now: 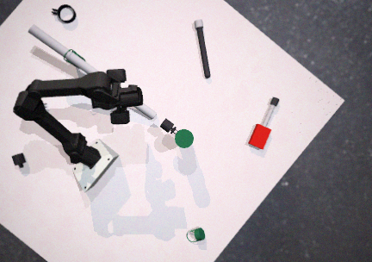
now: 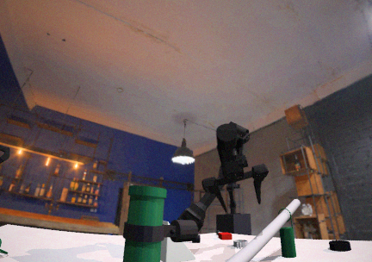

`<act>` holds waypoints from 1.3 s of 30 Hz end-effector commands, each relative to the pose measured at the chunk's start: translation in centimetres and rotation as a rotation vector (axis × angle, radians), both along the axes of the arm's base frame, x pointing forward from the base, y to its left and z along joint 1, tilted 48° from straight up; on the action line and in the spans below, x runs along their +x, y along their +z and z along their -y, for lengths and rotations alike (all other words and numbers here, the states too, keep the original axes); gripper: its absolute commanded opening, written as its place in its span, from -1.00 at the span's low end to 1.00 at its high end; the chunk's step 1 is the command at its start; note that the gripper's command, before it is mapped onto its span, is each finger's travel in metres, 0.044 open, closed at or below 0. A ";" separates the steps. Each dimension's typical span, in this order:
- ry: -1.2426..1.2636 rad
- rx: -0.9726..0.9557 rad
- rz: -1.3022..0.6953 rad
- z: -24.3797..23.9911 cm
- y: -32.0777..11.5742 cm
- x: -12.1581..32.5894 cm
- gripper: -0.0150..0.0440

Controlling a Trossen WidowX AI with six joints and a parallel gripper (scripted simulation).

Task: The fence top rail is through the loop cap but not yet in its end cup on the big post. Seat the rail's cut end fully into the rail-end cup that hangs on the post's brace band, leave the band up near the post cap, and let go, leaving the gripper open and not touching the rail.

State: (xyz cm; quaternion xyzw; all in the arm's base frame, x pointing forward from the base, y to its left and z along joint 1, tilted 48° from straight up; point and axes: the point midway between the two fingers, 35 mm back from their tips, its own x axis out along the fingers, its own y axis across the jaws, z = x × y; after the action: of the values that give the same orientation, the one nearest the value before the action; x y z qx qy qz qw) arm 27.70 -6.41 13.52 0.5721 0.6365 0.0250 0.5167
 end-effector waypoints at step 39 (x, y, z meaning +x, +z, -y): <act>-0.289 0.003 -0.636 -7.9 -5.5 0.2 1.00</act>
State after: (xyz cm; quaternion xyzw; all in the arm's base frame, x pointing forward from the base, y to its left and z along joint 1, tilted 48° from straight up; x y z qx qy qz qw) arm 27.93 1.14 8.34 0.6340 0.6785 -0.2266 0.2938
